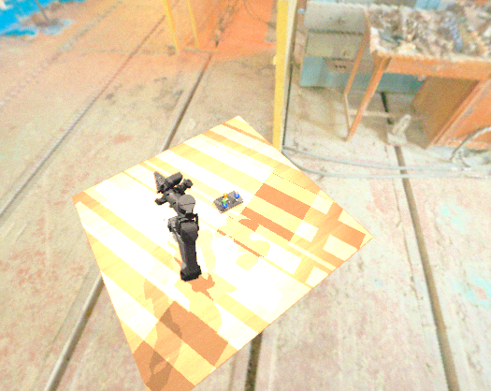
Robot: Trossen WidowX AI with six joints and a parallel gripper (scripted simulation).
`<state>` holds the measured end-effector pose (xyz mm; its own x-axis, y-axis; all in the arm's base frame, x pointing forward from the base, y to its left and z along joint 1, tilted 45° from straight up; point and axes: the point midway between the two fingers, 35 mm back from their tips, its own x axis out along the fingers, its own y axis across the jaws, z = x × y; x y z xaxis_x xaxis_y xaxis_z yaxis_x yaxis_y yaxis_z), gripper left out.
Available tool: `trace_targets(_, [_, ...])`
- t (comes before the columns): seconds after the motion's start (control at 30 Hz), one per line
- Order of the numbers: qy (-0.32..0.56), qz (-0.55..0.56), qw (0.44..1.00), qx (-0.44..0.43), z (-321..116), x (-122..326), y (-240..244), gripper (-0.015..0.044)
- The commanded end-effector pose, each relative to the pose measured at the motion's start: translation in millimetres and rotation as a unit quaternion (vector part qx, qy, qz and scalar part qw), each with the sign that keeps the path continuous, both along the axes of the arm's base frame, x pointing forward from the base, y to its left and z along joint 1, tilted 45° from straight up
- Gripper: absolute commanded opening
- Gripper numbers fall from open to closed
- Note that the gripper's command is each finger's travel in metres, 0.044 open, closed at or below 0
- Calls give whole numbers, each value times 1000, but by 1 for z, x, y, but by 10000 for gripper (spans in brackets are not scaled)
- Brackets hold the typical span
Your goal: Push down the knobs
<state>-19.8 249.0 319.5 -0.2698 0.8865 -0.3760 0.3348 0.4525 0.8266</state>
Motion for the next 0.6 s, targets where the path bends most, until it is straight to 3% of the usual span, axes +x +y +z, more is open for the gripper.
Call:
trace_targets(0.0, [15,-48,998,-40,-13,18,13,0])
trace_targets(0.57, [65,-266,941,-201,-80,110,43,0])
